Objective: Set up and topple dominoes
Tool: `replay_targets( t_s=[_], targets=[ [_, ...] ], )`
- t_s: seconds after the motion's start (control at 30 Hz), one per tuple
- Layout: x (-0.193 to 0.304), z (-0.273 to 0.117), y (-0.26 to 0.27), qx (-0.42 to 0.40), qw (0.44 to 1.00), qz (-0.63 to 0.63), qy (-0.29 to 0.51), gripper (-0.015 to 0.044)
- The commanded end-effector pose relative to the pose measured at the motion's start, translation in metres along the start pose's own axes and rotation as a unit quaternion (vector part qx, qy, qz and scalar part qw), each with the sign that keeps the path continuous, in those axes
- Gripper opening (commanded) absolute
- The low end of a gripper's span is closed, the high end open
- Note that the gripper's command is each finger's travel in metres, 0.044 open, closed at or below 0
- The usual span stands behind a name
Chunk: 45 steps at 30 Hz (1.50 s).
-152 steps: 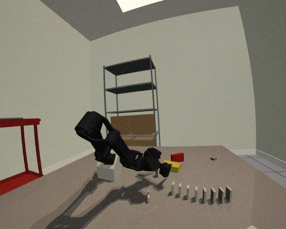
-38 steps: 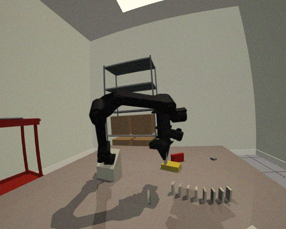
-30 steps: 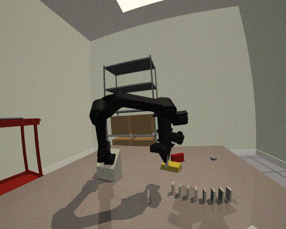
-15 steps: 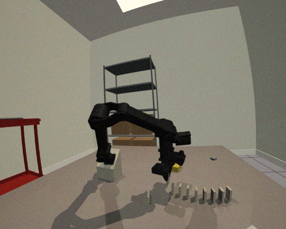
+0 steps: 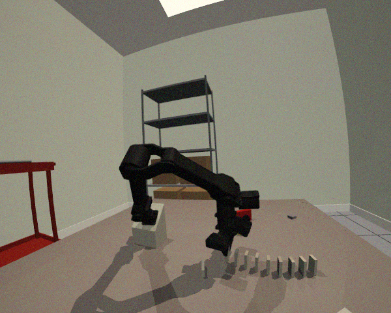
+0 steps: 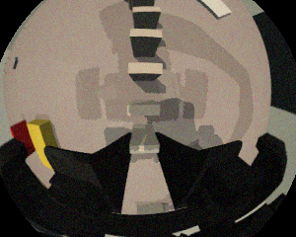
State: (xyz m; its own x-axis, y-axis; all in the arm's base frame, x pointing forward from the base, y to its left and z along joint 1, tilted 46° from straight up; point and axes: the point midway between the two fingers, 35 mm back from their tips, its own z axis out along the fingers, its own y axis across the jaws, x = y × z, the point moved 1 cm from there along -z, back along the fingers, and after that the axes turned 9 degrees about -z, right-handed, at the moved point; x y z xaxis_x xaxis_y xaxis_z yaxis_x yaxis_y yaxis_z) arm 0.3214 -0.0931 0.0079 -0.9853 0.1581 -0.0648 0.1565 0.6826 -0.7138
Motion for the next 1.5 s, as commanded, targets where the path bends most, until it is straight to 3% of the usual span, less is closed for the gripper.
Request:
replay_targets(
  t_s=[0.0, 0.4, 0.53, 0.73, 0.83, 1.07, 1.2, 1.33, 1.47],
  targets=[
    [0.0, 0.0, -0.001, 0.003, 1.0, -0.003, -0.001, 0.0133],
    [0.0, 0.0, -0.001, 0.003, 1.0, -0.003, -0.001, 0.044],
    [-0.002, -0.009, 0.001, 0.001, 1.0, -0.002, -0.001, 0.044],
    [-0.004, -0.107, 0.004, -0.005, 1.0, -0.001, 0.0, 0.044],
    [0.0, -0.131, 0.001, -0.003, 1.0, -0.001, 0.001, 0.044],
    [0.002, -0.126, -0.005, -0.004, 0.999, 0.033, 0.001, 0.044],
    [0.017, -0.097, -0.044, -0.006, 0.972, 0.236, 0.001, 0.044],
    [0.042, -0.067, -0.08, -0.001, 0.897, 0.441, 0.0, 0.044],
    [0.054, -0.056, -0.088, 0.003, 0.861, 0.509, -0.002, 0.044]
  ],
)
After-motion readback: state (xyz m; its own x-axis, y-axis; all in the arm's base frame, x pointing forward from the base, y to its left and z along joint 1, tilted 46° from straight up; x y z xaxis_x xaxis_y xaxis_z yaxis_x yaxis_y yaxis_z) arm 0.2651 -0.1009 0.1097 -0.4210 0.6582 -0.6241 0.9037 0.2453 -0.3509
